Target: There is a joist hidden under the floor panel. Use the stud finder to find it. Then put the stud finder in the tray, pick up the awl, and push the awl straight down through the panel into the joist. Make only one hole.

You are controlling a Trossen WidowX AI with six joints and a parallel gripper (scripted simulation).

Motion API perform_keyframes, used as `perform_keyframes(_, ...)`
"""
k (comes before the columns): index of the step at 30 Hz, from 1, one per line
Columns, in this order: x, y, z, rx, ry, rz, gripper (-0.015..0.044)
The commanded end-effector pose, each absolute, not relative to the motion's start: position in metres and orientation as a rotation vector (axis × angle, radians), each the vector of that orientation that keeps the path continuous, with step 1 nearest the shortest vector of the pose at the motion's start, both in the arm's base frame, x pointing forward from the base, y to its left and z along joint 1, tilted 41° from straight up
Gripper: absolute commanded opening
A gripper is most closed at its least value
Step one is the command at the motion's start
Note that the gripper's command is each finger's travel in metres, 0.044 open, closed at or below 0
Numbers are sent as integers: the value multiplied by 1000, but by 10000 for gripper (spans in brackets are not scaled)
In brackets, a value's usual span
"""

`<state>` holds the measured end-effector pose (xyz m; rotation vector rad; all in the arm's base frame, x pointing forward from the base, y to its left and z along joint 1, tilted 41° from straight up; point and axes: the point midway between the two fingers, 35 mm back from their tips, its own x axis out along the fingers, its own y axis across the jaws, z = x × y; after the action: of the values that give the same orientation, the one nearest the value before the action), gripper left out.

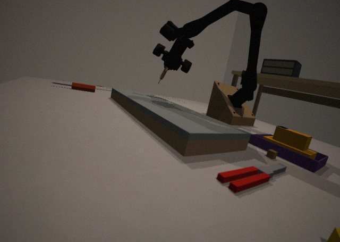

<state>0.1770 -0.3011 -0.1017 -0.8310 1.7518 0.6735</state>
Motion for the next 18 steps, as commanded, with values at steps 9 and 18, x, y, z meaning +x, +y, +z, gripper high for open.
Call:
perform_keyframes(9,219,-315,-46,-1504,1857,653,0)
perform_keyframes(18,232,-304,-46,-1483,1840,669,0)
